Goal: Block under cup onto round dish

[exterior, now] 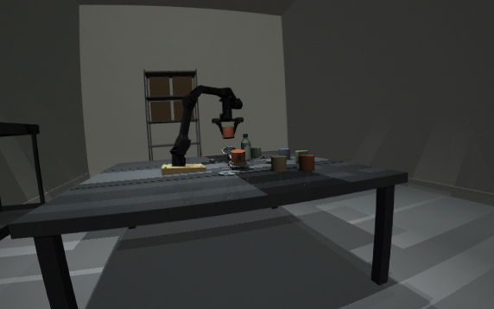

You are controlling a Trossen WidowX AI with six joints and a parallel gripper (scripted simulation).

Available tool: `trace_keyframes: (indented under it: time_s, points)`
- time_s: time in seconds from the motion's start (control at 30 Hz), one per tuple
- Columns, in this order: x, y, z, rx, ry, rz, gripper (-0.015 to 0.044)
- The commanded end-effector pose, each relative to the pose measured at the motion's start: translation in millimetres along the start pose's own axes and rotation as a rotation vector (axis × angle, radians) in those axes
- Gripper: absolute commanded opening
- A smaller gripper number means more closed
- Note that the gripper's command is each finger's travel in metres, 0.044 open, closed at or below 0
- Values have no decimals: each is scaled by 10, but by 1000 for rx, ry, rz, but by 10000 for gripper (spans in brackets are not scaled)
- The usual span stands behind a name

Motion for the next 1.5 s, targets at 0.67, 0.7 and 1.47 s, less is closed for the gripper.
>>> trace_keyframes:
  time_s: [0.67,0.7,1.47]
  points:
    - [-4,-1,-1,0,0,0,0]
    - [-4,-1,-1,0,0,0,0]
    - [-85,49,-109,1,-1,0,0]
Point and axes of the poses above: the point midway between the two fingers, 35 mm back from their tips, its own x axis back along the fingers, its own y axis across the jaws, z = x × y, the point moved 2 cm from there along x, back along the fingers, and after that the axes turned 4 degrees about x, right-handed, at the moved point
